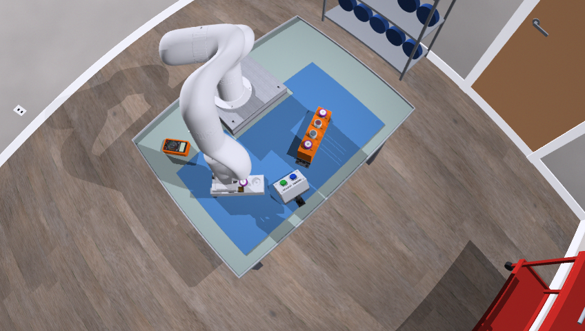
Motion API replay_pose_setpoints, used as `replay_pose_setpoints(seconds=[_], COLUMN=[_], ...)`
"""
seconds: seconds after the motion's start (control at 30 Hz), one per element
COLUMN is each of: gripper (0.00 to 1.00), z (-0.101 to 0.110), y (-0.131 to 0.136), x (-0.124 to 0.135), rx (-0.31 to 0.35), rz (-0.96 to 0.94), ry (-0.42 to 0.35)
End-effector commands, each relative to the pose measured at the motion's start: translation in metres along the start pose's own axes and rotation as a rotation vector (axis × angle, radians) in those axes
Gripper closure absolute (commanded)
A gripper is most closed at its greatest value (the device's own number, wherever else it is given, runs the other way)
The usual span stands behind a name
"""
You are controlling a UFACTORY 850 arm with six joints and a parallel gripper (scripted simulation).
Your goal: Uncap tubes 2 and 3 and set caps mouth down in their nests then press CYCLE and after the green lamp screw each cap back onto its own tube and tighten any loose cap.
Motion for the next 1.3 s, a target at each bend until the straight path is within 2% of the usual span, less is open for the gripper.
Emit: replay_pose_setpoints(seconds=[0.0, 1.1, 1.13, 1.27], gripper=[1.0, 1.0, 0.54, 0.54], z=[0.0, -0.01, -0.01, -0.01], y=[0.0, 0.0, 0.0, 0.0], x=[0.0, 0.0, 0.0, 0.0], rx=[-0.021, -0.021, -0.021, -0.021], rz=[0.0, 0.0, 0.0, 0.0], ry=[0.013, 0.013, 0.013, 0.013])
Point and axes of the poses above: the point where the finger pads meet when closed, its own z axis back along the fingers, its own y axis across the jaws, x = y × z, the point moved 2 cm from there along z, back along the fingers, and after that the axes turned 2 degrees about -z, right-handed, at the moved point
